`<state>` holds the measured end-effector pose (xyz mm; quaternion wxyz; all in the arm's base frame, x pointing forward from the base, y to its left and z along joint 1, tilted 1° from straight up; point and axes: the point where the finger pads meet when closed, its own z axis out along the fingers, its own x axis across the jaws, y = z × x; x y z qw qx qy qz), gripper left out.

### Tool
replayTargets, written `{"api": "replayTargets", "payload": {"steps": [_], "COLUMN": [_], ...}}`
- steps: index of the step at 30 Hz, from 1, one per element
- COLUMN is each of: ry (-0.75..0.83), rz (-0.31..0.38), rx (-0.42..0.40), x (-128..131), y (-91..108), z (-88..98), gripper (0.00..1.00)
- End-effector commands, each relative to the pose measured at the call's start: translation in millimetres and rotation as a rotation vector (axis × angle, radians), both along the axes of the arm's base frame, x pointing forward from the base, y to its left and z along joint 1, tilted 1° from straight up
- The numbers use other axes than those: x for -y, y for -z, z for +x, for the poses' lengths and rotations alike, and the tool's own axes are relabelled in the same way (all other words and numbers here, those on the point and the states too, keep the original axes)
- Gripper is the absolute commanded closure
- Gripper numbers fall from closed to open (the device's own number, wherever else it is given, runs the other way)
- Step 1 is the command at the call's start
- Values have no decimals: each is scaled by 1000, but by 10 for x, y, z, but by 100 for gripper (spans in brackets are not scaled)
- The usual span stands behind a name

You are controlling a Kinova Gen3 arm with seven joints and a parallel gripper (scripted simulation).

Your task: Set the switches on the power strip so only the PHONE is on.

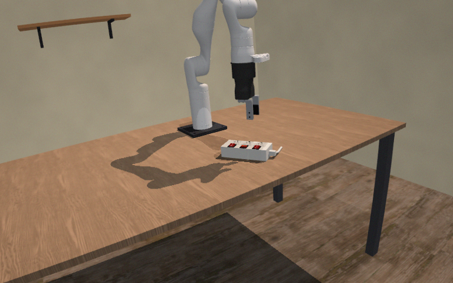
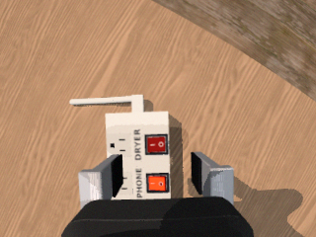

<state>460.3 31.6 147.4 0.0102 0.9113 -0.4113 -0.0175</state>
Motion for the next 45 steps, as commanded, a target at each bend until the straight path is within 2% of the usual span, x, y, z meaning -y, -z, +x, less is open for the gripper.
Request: {"api": "replayTargets", "payload": {"steps": [1, 7, 45], "ry": [-2, -2, -2], "rz": [2, 2, 2], "rx": [24, 24, 24], "x": [-10, -10, -10], "y": [-196, -312, -315], "z": [65, 67, 67], "gripper": [0, 0, 0]}}
